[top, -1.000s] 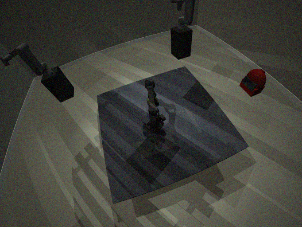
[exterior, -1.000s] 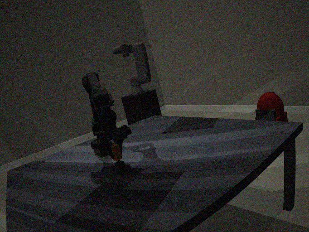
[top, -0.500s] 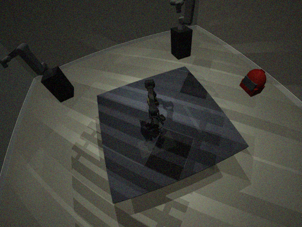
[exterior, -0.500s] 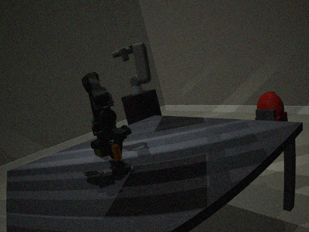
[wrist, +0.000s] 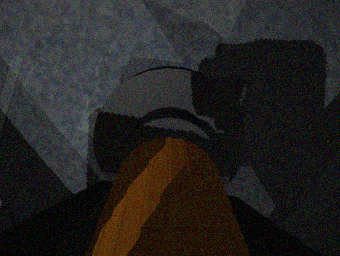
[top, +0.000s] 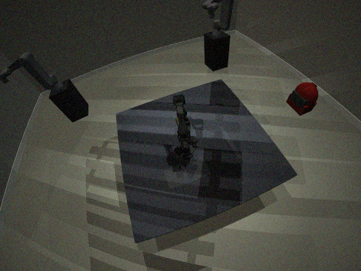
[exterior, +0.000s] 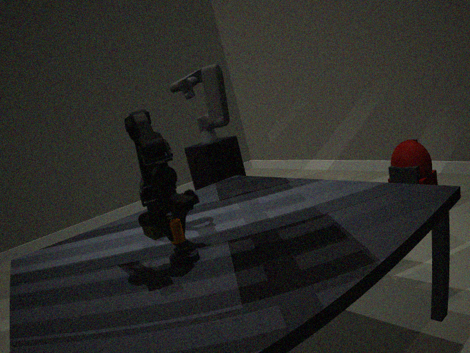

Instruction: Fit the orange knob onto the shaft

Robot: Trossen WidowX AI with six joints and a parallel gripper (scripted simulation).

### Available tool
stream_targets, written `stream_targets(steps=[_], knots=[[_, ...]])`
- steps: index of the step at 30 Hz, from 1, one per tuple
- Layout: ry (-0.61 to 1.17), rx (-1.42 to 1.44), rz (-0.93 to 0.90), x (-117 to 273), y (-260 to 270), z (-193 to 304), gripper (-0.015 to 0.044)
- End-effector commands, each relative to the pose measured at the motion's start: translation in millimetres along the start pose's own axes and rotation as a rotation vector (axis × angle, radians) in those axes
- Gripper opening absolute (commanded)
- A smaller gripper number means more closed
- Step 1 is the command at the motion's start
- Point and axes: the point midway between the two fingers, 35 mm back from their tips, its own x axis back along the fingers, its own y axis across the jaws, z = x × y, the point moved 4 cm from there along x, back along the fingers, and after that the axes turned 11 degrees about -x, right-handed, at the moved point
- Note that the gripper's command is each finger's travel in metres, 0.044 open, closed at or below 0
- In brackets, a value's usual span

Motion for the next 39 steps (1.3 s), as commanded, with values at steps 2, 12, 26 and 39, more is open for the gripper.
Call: stream_targets(steps=[2, 12, 26, 39], knots=[[-0.002, 0.006, 0.003, -1.5, -0.7, -1.0, 0.0], [-0.002, 0.006, 0.003, -2.3, -0.4, -0.7, 0.0], [-0.002, 0.031, 0.003, 2.7, -0.4, -1.0, 0.0], [-0.002, 0.215, 0.004, -2.6, -1.0, -1.2, 0.0]])
